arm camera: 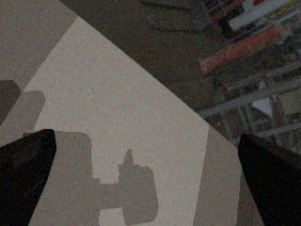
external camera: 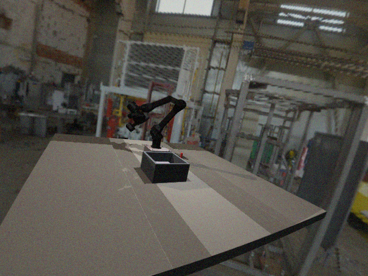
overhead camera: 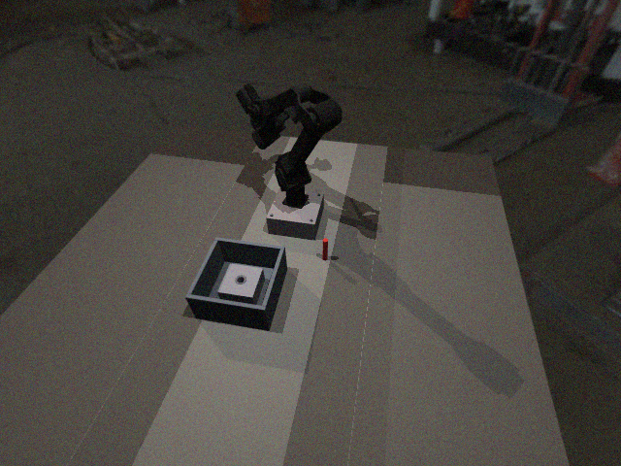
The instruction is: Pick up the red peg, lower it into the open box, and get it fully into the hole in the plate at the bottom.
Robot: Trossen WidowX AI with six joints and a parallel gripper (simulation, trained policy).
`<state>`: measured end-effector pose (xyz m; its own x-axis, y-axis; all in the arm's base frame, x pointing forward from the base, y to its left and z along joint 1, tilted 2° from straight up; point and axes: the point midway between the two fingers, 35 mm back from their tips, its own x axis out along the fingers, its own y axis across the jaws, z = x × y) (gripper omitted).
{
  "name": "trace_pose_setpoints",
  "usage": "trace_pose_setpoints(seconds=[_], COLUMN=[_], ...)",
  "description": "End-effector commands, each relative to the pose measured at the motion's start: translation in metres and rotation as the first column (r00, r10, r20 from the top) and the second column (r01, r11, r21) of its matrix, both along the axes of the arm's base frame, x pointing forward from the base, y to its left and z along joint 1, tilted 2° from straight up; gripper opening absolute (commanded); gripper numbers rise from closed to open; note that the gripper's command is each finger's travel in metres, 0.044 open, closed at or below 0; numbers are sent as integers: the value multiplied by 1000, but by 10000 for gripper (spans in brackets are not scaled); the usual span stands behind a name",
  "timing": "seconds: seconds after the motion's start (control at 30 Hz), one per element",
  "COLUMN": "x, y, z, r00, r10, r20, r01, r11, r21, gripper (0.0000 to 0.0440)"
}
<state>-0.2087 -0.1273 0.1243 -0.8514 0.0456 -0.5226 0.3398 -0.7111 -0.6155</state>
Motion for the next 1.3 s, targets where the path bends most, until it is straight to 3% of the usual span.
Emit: trace_pose_setpoints(seconds=[0.0, 0.1, 0.57, 0.9, 1.27], x=[2, 11, 108, 194, 287], y=[-3, -16, -90, -107, -90], z=[0, -2, -2, 1, 6], r00=[1000, 995, 873, 706, 472], r10=[18, 92, 467, 672, 820], r20=[5, 30, 139, 223, 322], r01=[-18, -92, -466, -670, -831], r11=[1000, 996, 884, 736, 536], r21=[4, 21, -41, -96, -146], gripper=[416, 440, 440, 440, 440])
